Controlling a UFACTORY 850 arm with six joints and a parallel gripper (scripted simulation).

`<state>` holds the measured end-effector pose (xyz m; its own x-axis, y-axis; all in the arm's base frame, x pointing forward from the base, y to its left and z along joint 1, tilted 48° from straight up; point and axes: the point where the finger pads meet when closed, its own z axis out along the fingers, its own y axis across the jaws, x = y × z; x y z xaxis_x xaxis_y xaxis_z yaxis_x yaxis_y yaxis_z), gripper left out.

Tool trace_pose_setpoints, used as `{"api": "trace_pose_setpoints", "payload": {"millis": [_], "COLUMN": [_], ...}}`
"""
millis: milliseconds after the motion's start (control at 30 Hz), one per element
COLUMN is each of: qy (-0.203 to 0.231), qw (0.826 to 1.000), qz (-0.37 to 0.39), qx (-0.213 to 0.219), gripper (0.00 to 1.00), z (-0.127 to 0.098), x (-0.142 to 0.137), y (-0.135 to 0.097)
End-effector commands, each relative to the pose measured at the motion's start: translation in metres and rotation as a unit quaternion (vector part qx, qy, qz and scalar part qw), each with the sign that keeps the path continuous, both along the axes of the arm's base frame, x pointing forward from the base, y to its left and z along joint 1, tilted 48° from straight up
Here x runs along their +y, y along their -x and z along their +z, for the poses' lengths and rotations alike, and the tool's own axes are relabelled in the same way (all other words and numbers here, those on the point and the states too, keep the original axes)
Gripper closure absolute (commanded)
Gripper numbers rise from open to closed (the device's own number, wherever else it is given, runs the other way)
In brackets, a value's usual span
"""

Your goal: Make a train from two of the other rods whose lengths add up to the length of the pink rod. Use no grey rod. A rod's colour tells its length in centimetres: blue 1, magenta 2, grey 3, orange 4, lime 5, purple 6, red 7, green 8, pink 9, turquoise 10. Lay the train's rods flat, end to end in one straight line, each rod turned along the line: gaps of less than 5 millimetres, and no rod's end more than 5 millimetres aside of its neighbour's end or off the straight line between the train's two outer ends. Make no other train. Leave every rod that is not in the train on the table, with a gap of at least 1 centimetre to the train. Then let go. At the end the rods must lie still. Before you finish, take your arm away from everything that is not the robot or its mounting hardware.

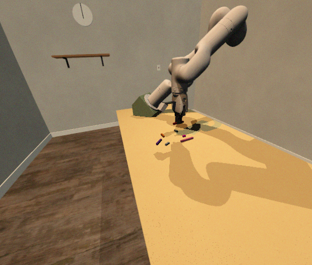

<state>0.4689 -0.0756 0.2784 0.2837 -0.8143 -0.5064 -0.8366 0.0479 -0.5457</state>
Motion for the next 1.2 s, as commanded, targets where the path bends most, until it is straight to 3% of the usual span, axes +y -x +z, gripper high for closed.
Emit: {"api": "trace_pose_setpoints", "payload": {"millis": [0, 367, 867, 1167], "qy": [0.000, 0.000, 0.000, 0.000], "qw": [1.000, 1.000, 1.000, 1.000], "qz": [0.000, 0.000, 0.000, 0.000], "qx": [0.000, 0.000, 0.000, 0.000], "gripper": [0.96, 0.96, 0.96, 0.96], "z": [0.000, -0.013, -0.053, -0.058], "x": [-0.001, 0.010, 0.045, 0.050], "y": [-0.001, -0.010, -0.038, -0.042]}}
